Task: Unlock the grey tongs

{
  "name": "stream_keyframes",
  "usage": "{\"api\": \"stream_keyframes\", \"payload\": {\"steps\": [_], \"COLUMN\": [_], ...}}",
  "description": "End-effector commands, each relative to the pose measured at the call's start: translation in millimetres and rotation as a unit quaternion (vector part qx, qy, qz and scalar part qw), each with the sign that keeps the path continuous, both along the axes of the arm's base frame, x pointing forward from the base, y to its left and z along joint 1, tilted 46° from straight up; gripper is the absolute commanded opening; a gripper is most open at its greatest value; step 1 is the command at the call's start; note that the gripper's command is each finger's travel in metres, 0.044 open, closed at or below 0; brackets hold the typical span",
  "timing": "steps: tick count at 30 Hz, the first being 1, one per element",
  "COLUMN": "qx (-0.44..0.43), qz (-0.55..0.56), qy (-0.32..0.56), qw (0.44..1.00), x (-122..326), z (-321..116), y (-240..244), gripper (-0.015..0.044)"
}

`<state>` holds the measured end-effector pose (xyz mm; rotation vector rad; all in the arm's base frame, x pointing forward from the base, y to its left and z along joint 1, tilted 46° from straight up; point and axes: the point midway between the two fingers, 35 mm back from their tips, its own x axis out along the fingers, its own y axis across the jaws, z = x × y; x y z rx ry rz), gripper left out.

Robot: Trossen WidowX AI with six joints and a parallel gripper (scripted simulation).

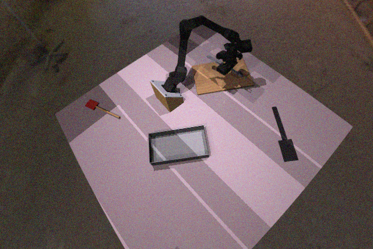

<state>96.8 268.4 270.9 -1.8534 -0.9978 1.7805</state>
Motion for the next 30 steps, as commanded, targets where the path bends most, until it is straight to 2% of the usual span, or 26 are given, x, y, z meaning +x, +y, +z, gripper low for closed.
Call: {"api": "stream_keyframes", "payload": {"steps": [1, 7, 18, 30], "qx": [0.017, 0.03, 0.028, 0.023], "qz": [0.054, 0.119, 0.117, 0.075], "qy": [-0.061, -0.127, -0.136, -0.233], "qw": [0.997, 0.984, 0.983, 0.969], "x": [-7.4, -17.2, -18.4, -28.5], "z": [9.9, 15.9, 15.7, 19.3], "y": [-0.5, -1.3, -1.8, -9.7], "gripper": [-0.015, -0.015, -0.015, -0.015]}}
